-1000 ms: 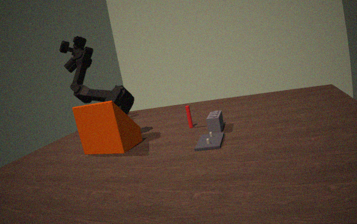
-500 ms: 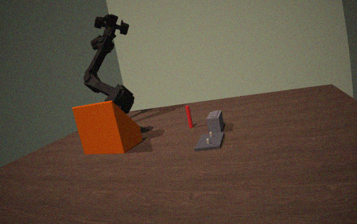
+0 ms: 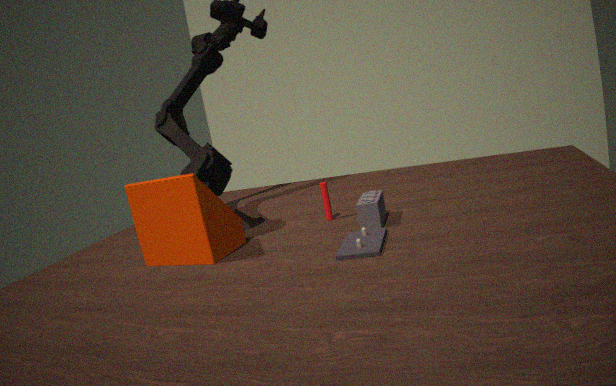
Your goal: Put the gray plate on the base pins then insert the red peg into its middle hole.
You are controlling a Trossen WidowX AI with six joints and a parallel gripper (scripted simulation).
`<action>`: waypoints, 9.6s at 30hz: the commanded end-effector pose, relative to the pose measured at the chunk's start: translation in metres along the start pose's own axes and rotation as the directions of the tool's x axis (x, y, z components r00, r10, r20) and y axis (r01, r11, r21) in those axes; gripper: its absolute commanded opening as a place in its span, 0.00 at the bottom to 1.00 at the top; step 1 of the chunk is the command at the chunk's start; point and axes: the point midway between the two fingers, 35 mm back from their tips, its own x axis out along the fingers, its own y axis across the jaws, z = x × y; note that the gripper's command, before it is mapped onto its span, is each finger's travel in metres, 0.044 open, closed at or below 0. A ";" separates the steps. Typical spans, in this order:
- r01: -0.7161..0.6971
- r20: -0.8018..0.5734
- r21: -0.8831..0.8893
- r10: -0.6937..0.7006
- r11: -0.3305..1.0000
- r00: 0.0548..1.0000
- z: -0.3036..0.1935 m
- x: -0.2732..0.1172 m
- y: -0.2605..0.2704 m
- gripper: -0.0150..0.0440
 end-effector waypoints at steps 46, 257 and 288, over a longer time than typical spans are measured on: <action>0.836 0.091 0.416 -0.899 -0.357 -0.429 0.338 -0.304 -0.463 1.00; 0.405 -0.526 0.471 -0.618 -0.784 -0.585 0.342 -0.587 -0.516 0.25; 0.405 -0.526 0.471 -0.618 -0.783 -0.584 0.324 -0.608 -0.538 0.25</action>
